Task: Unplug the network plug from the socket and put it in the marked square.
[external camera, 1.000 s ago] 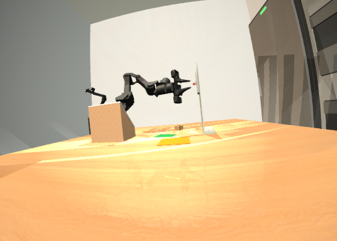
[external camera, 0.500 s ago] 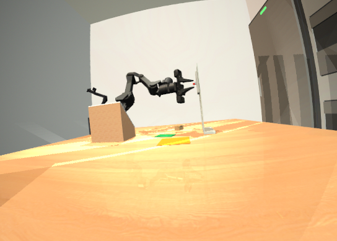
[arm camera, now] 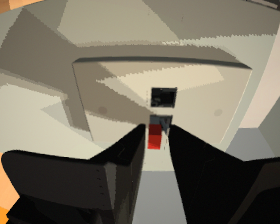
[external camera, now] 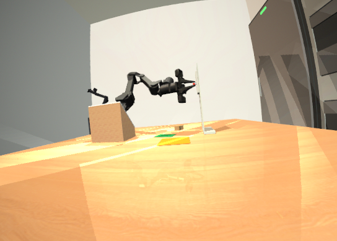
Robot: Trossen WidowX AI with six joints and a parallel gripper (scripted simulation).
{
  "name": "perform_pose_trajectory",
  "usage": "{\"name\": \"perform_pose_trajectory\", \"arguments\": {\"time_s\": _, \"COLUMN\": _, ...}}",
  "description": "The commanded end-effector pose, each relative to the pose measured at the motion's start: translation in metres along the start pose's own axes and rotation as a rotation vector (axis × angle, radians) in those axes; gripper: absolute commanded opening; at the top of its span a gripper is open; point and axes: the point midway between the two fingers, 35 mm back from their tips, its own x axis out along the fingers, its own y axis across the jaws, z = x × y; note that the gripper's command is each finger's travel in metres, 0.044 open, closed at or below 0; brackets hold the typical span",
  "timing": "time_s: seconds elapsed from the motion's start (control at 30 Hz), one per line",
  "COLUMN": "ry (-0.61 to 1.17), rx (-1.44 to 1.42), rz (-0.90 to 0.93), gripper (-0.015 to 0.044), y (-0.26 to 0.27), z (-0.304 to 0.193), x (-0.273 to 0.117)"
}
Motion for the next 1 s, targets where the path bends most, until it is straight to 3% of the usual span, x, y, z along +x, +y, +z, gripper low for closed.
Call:
{"name": "perform_pose_trajectory", "arguments": {"time_s": 0.0, "ry": -0.005, "rx": -0.005, "rz": 0.004, "gripper": 0.005, "y": 0.0005, "z": 0.001, "x": 0.0003}}
{"name": "perform_pose_trajectory", "arguments": {"time_s": 0.27, "ry": -0.005, "rx": -0.005, "rz": 0.004, "gripper": 0.0, "y": 0.0005, "z": 0.001, "x": 0.0003}}
{"name": "perform_pose_trajectory", "arguments": {"time_s": 0.97, "ry": -0.005, "rx": -0.005, "rz": 0.004, "gripper": 0.0, "y": 0.0005, "z": -0.0014, "x": -0.0081}}
